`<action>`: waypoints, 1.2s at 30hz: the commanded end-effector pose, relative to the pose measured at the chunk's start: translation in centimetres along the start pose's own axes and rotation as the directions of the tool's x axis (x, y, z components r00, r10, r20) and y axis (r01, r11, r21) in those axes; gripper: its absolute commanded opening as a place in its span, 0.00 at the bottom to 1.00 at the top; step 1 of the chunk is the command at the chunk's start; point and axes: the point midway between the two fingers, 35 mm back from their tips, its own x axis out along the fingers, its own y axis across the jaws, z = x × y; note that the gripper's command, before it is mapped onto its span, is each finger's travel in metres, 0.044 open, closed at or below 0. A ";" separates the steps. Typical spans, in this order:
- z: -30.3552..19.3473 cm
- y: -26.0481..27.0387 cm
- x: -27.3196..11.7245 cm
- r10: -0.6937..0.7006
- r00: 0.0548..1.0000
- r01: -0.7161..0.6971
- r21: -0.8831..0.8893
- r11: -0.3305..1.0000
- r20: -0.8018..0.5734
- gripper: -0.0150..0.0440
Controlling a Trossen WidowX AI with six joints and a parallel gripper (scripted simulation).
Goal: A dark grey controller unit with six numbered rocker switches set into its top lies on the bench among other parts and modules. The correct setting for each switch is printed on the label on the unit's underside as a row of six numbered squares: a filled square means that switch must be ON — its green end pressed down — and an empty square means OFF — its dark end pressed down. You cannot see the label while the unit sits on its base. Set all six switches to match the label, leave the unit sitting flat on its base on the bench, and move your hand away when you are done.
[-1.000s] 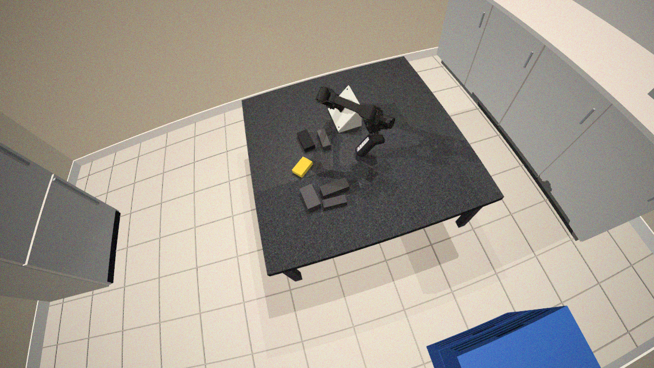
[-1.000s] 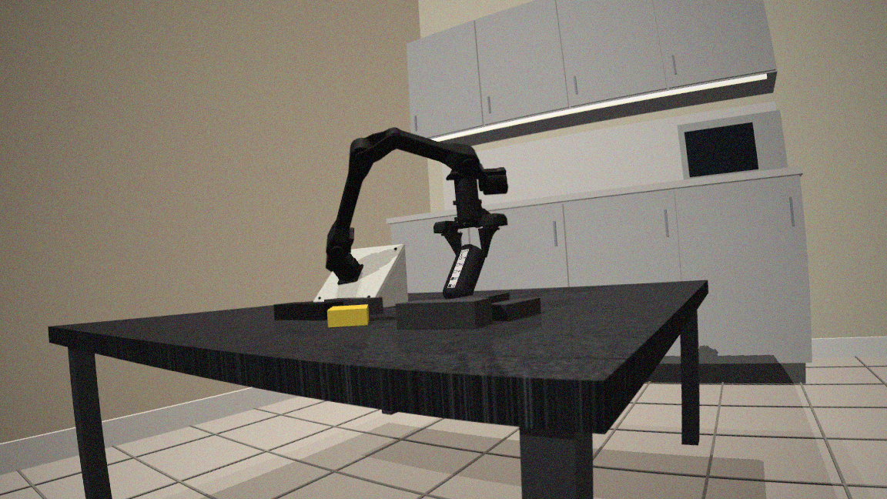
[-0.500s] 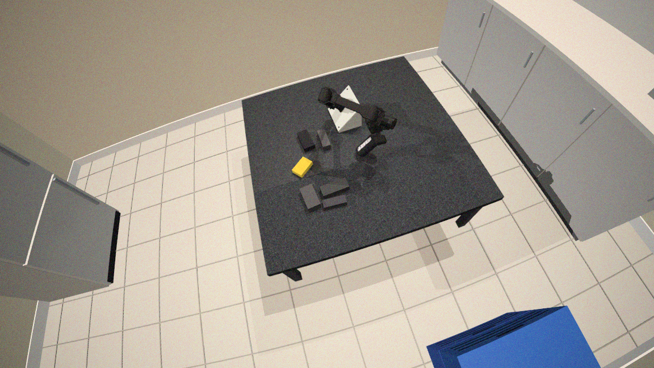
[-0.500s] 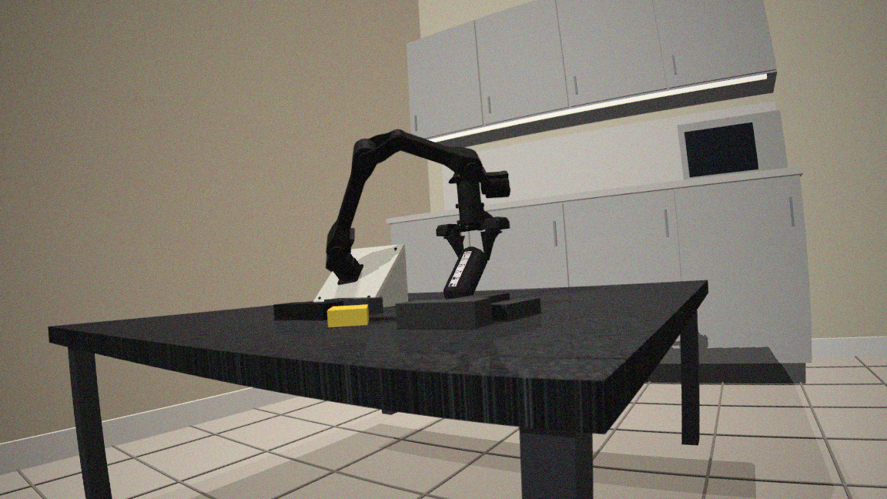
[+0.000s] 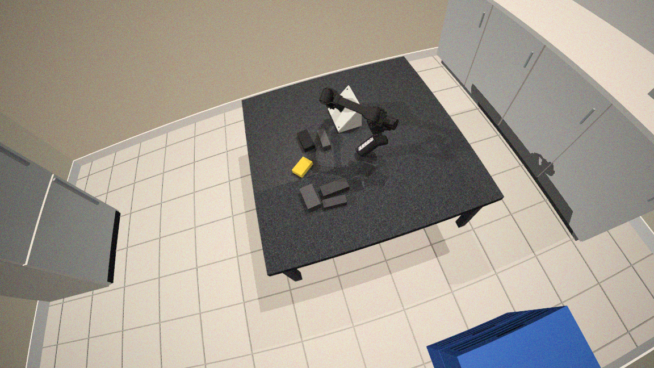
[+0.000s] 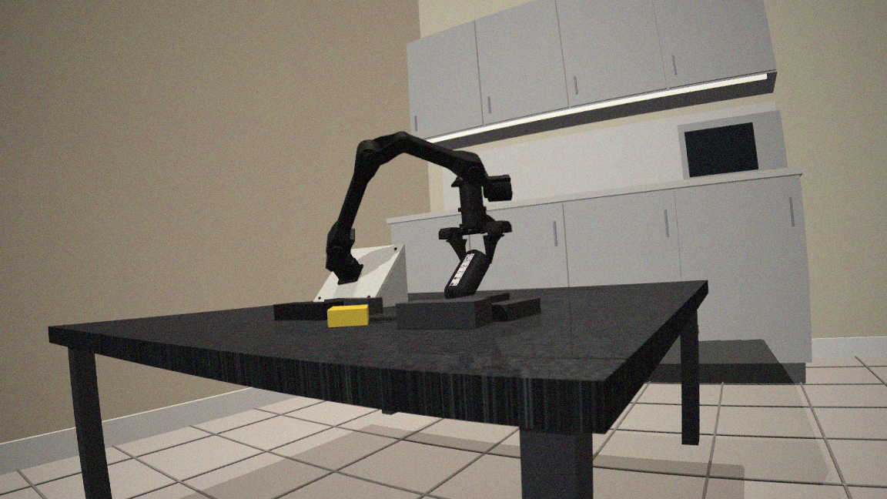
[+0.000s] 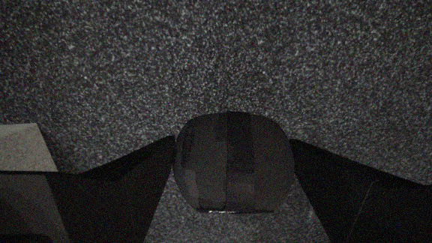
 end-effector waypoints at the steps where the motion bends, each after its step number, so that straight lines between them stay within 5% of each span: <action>1: -0.1 0.0 0.8 0.013 1.000 -0.013 0.007 1.000 -0.015 0.83; 36: 1.6 0.0 3.0 0.012 1.000 -0.012 0.008 1.000 -0.015 0.83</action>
